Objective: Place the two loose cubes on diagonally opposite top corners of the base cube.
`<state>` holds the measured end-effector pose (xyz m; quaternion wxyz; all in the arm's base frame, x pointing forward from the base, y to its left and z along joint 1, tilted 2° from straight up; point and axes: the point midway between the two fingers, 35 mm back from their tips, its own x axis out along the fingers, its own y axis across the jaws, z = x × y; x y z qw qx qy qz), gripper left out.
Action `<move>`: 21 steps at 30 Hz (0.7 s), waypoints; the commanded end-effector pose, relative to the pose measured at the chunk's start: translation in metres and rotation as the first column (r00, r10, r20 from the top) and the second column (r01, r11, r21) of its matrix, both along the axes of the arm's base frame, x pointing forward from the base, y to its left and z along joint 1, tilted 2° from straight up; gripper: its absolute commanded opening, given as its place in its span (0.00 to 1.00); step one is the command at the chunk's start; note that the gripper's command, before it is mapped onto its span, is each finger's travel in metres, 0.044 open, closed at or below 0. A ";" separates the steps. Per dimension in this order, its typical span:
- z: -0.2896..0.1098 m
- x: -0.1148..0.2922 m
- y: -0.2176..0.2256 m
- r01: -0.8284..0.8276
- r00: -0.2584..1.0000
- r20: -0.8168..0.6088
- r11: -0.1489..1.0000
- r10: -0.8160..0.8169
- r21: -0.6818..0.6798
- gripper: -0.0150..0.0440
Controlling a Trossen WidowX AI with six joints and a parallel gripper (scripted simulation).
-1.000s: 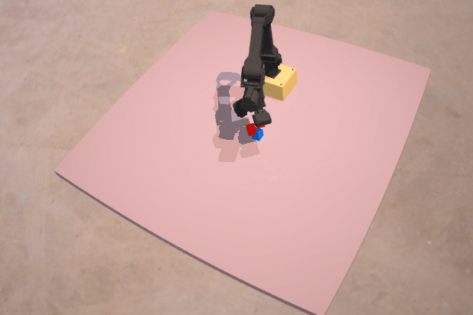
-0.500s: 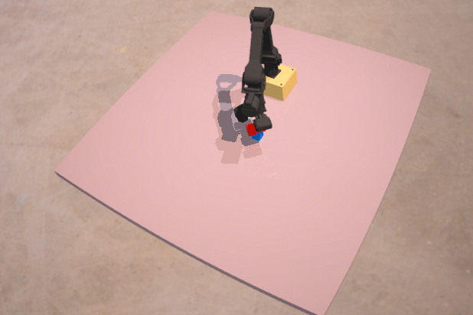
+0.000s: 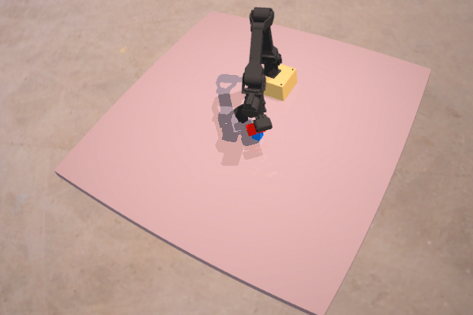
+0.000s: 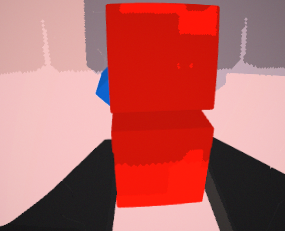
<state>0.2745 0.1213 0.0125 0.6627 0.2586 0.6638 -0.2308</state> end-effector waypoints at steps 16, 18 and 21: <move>-0.001 -0.001 0.001 0.000 1.000 -0.004 1.000 0.000 0.004 0.60; -0.001 -0.001 0.001 0.000 1.000 -0.004 1.000 0.000 0.004 0.60; 0.008 0.000 0.000 0.000 1.000 -0.001 1.000 0.000 0.000 0.60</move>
